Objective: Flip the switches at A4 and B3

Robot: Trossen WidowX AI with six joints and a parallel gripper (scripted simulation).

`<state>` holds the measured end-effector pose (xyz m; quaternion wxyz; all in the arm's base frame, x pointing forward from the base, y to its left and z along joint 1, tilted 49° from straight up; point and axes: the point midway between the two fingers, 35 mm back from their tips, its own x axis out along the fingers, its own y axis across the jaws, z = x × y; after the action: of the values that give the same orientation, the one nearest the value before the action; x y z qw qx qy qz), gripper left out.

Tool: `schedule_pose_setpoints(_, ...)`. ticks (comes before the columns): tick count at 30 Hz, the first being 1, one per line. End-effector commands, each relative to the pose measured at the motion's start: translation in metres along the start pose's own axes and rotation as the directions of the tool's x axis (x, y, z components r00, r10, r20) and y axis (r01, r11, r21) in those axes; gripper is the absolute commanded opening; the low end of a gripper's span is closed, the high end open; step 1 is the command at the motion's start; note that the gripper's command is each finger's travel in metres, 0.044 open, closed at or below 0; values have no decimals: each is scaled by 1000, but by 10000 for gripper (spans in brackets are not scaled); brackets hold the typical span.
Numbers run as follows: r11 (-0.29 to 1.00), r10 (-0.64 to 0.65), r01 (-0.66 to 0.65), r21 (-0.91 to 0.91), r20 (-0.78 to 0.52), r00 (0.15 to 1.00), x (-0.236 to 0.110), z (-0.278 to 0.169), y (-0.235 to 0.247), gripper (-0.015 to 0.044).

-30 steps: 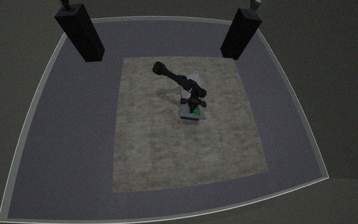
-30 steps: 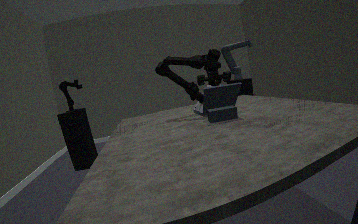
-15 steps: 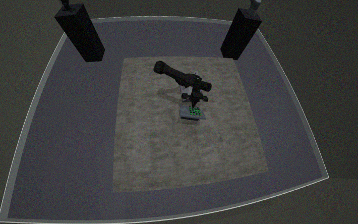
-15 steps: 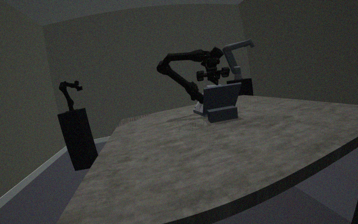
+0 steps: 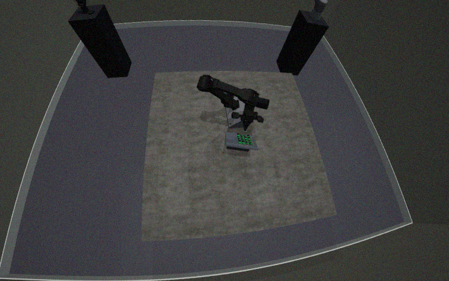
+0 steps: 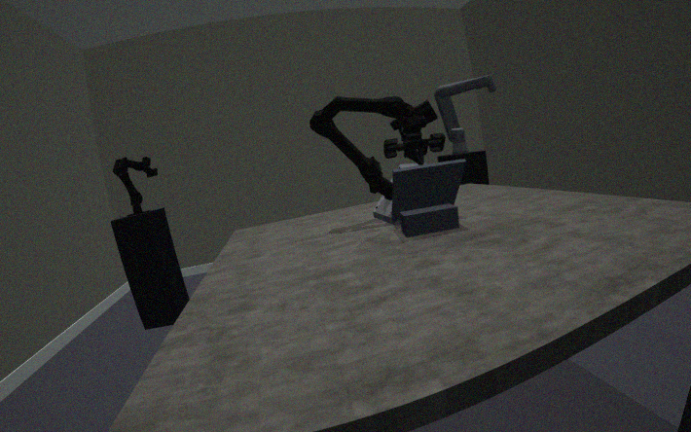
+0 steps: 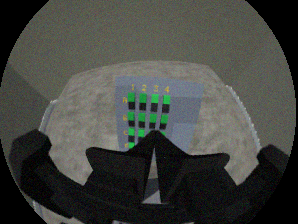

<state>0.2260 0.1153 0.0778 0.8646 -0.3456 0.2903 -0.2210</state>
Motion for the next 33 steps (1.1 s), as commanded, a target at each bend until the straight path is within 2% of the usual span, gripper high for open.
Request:
schedule_pose_setpoints(1, 1000, 3, -3, 14, -4, 1000, 5, -3, 2, 0)
schedule_pose_setpoints(5, 1000, 1, 0, 15, -22, 1000, 33, -2, 1, 0)
schedule_pose_setpoints(33, 1000, -1, 2, 15, -21, 1000, 59, -1, 1, 0)
